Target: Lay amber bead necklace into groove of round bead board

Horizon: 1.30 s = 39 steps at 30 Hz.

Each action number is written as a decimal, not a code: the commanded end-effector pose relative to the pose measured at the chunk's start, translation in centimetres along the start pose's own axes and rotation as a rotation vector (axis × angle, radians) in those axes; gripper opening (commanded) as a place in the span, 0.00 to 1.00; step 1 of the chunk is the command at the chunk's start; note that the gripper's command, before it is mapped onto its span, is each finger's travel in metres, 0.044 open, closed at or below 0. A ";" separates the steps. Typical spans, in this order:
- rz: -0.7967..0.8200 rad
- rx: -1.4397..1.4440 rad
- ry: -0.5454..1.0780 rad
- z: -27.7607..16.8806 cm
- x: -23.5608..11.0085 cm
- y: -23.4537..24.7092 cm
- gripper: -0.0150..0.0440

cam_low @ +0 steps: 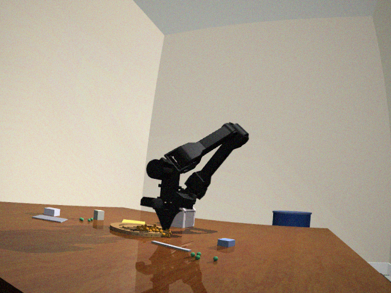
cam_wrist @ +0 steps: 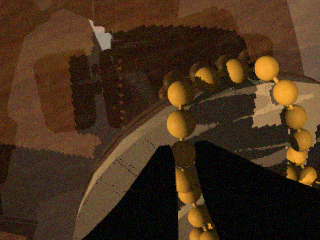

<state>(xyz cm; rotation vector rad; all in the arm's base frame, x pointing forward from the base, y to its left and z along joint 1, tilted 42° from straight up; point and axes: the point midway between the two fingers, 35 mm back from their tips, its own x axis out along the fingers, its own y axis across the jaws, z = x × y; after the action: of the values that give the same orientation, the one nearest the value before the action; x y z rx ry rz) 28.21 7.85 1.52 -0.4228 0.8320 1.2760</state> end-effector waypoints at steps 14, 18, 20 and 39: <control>0.003 0.004 -0.003 -0.5 -2.5 0.0 0.25; 0.002 0.004 0.000 -1.8 -2.5 -0.2 0.25; 0.002 0.004 0.001 -2.4 -2.5 -0.3 0.25; 0.003 0.004 -0.001 -6.7 -2.3 -0.4 0.25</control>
<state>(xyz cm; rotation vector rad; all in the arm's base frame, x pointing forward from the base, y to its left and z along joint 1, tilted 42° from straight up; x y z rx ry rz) 26.52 1.55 -0.87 -0.4119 0.8329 1.2730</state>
